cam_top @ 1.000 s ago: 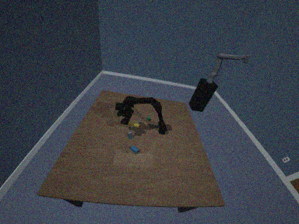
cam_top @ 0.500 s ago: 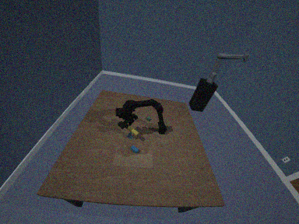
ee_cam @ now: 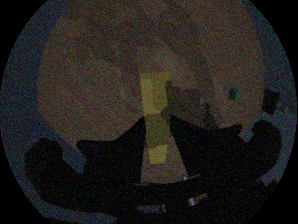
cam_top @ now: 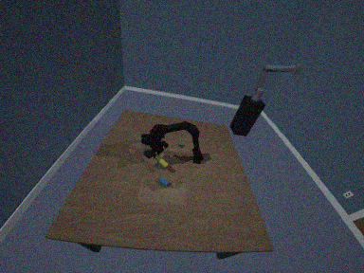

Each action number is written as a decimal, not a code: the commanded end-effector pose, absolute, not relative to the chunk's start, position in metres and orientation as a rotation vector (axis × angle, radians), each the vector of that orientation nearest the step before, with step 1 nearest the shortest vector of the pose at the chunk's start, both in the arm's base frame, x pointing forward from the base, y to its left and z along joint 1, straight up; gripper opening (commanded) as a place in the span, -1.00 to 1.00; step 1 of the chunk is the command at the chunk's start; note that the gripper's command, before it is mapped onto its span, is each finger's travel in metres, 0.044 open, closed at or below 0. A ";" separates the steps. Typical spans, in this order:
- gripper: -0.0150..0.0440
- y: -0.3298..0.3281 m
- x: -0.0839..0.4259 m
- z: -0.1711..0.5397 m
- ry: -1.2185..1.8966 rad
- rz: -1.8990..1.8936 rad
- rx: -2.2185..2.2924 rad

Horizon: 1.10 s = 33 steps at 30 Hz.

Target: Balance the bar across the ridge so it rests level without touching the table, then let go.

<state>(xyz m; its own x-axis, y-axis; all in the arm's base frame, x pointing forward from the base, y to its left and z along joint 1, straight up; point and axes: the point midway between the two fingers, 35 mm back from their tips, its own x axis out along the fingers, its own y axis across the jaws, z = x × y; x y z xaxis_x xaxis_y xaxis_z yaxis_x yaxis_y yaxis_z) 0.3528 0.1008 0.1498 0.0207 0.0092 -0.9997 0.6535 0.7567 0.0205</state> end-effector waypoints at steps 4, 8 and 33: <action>-0.49 0.099 0.352 0.141 1.472 -0.551 0.578; -0.49 0.098 0.351 0.135 1.471 -0.553 0.581; -0.49 0.097 0.350 0.124 1.471 -0.557 0.584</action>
